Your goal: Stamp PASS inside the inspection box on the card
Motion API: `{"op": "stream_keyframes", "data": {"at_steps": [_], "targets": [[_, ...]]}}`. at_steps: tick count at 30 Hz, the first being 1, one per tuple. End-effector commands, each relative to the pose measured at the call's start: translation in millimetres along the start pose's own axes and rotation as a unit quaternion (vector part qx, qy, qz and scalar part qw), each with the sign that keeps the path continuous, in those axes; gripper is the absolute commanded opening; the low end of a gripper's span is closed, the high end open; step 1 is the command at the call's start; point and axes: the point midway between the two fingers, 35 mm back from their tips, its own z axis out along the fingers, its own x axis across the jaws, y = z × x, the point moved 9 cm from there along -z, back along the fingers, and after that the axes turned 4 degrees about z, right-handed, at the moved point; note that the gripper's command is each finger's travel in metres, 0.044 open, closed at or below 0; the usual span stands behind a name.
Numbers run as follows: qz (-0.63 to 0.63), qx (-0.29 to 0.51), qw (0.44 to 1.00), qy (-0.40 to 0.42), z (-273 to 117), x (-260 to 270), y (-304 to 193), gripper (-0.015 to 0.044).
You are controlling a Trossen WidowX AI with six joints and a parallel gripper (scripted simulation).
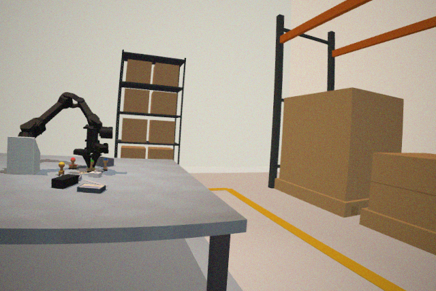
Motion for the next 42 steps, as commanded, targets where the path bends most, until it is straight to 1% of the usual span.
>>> {"op": "stream_keyframes", "data": {"at_steps": [1, 30, 42], "targets": [[-0.001, 0.001, 1.000, 0.001, 1.7, 0.5, -0.1, 0.0000], [-0.001, 0.001, 1.000, 0.001, 2.6, 0.5, -0.1, 0.0000], [-0.001, 0.001, 1.000, 0.001, -2.9, 0.5, 0.1, 0.0000]]}}
